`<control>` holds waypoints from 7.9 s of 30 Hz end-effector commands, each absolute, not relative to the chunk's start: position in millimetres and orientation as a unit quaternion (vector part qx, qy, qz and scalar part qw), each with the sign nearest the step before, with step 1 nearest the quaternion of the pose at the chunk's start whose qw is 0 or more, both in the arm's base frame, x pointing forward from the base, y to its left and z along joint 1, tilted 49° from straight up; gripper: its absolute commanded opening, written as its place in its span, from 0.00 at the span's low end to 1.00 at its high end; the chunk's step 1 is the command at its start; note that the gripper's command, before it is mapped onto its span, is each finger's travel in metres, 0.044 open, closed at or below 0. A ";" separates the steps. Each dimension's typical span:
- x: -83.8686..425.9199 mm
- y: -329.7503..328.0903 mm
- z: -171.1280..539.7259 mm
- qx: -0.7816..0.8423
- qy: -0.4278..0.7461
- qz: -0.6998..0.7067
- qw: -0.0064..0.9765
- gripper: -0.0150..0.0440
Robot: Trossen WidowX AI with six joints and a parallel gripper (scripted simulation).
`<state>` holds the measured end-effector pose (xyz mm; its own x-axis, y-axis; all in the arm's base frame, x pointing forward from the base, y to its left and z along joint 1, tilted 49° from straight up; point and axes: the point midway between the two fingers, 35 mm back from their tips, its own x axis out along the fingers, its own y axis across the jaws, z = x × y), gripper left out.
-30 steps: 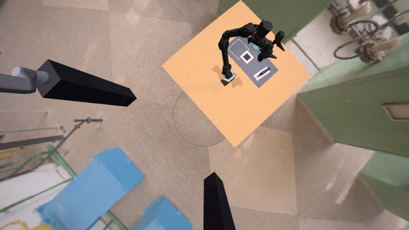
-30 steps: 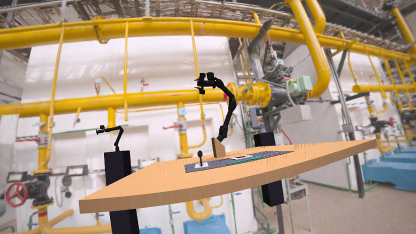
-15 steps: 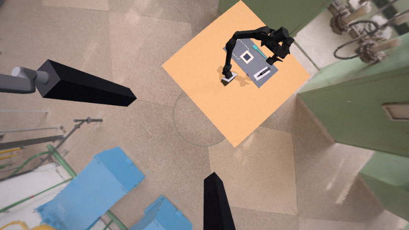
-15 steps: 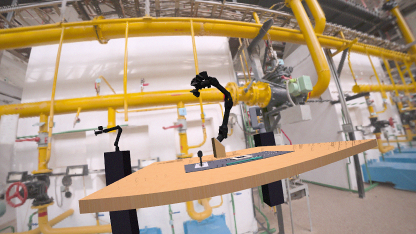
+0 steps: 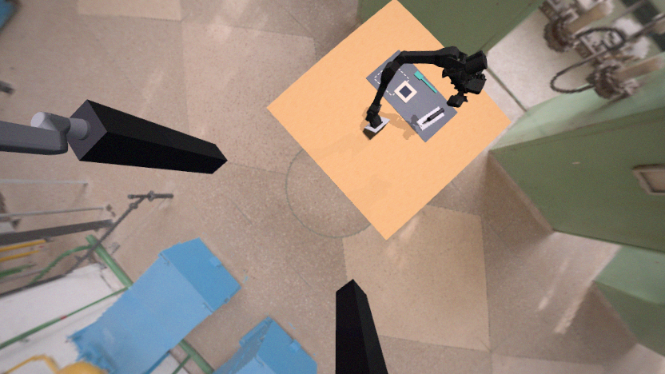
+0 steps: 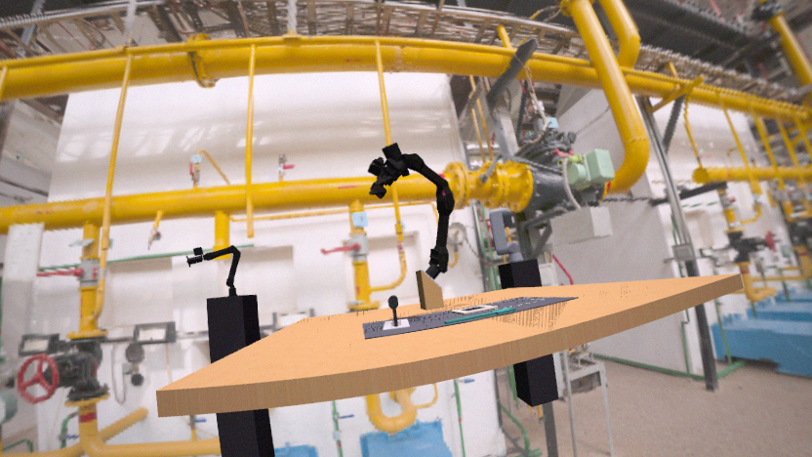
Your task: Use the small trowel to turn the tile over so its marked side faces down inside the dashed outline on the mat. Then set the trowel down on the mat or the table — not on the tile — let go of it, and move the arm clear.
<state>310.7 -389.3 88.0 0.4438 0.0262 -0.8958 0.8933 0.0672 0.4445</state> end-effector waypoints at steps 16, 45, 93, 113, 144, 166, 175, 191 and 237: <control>373.9 -304.7 -0.6 0.478 0.558 -0.141 0.664 0.71; 405.1 -120.8 -139.0 0.306 0.664 0.266 0.628 0.71; 404.5 -83.5 -172.0 0.303 0.664 0.275 0.626 0.49; 404.5 -83.5 -172.0 0.352 0.684 0.221 0.600 0.47; 404.6 -83.6 -172.0 0.580 0.711 -0.101 0.384 0.47; 404.6 -83.6 -172.0 0.603 0.703 -0.147 0.346 0.71; 404.6 -83.6 -172.0 0.603 0.703 -0.147 0.346 0.71; 402.9 -116.9 -140.6 0.598 0.706 -0.137 0.354 0.71; 402.6 -114.3 -138.7 0.163 0.591 0.410 0.676 0.71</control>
<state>402.5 -113.8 -138.7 -0.0339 0.7487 -0.6621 -0.2701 0.6309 0.7273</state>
